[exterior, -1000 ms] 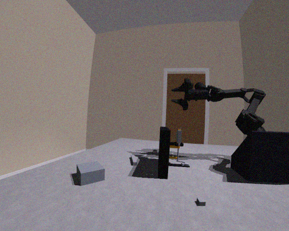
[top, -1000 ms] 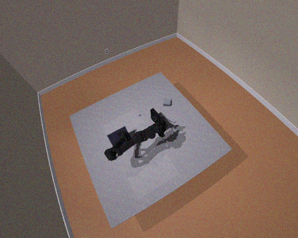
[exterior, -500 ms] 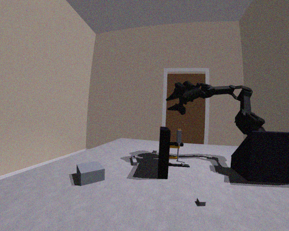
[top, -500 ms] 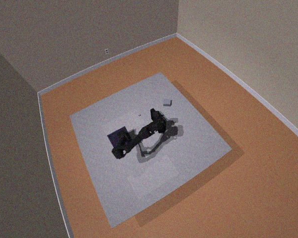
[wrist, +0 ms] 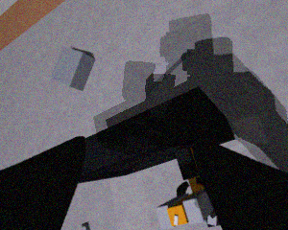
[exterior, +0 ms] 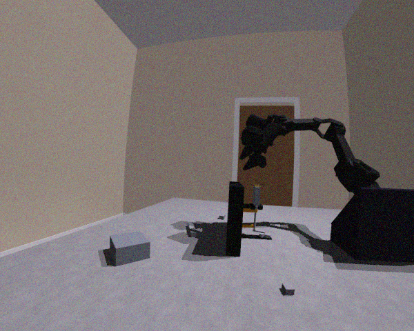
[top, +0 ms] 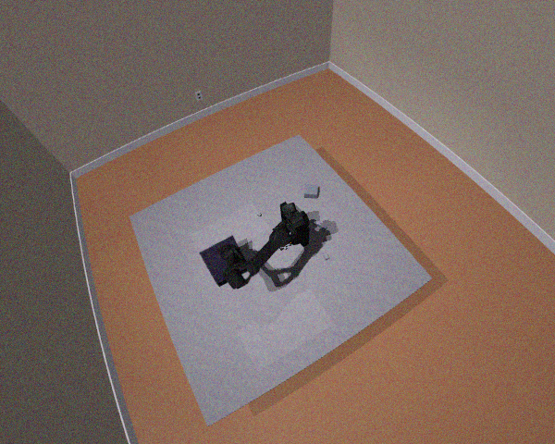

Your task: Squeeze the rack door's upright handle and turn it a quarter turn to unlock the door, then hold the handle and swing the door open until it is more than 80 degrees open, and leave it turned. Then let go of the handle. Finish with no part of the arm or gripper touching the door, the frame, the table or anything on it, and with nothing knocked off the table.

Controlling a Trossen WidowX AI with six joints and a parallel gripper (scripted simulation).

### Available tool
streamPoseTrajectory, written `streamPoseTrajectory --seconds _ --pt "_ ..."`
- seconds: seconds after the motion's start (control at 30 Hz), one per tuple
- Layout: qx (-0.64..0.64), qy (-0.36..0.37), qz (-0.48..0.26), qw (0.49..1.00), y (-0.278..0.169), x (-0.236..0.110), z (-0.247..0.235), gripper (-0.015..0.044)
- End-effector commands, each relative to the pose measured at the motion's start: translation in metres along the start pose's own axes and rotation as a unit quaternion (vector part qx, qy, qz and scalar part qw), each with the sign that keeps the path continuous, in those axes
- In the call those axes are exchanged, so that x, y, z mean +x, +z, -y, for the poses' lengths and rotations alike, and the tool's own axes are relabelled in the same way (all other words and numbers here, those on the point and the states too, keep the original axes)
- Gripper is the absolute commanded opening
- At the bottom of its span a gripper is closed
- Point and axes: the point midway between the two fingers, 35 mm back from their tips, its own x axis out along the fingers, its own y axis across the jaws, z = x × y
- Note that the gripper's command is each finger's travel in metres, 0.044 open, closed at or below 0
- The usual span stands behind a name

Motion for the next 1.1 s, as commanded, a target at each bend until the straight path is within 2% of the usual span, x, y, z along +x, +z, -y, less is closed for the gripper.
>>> streamPoseTrajectory --seconds 0.0,0.33,0.7,0.87,1.07 --pt "-0.021 -0.028 -0.049 0.998 -0.011 0.009 -0.002 0.0298" --pt "-0.085 -0.105 -0.157 0.978 -0.035 0.019 -0.001 0.0298" --pt "-0.175 -0.191 -0.252 0.932 -0.051 0.02 0.002 0.0298" --pt "-0.214 -0.224 -0.282 0.908 -0.054 0.019 0.003 0.0298" --pt "-0.216 -0.225 -0.283 0.907 -0.054 0.019 0.003 0.0298"
